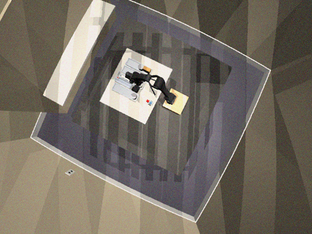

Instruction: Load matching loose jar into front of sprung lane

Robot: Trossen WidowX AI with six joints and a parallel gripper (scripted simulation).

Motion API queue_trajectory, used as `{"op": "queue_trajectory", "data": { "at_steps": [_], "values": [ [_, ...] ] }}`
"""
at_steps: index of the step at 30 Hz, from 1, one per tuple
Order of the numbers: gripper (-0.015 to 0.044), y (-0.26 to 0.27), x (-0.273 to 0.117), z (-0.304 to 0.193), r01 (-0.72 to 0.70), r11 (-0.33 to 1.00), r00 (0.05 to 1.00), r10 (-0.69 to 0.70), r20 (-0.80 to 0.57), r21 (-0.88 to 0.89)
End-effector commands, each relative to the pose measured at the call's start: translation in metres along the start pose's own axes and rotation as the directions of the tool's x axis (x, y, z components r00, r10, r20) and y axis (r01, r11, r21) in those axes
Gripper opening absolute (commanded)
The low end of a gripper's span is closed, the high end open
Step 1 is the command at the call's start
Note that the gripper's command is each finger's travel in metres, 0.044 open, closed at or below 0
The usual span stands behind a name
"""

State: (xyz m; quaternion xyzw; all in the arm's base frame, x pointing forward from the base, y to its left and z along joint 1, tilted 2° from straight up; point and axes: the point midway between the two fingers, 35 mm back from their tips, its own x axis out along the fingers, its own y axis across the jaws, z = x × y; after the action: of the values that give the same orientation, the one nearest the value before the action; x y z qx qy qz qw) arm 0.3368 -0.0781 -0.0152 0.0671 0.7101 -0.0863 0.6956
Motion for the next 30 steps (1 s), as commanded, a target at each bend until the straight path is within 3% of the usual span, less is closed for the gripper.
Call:
{"op": "queue_trajectory", "data": {
  "at_steps": [1, 30],
  "values": [
    [0.0, -0.0006, -0.0012, 0.0096, 0.003, 1.0, 0.999, -0.003, 0.035, -0.002],
    [0.0, -0.0006, 0.0083, 0.0089, 0.003, 1.0, 0.999, -0.003, 0.035, -0.002]
  ]
}}
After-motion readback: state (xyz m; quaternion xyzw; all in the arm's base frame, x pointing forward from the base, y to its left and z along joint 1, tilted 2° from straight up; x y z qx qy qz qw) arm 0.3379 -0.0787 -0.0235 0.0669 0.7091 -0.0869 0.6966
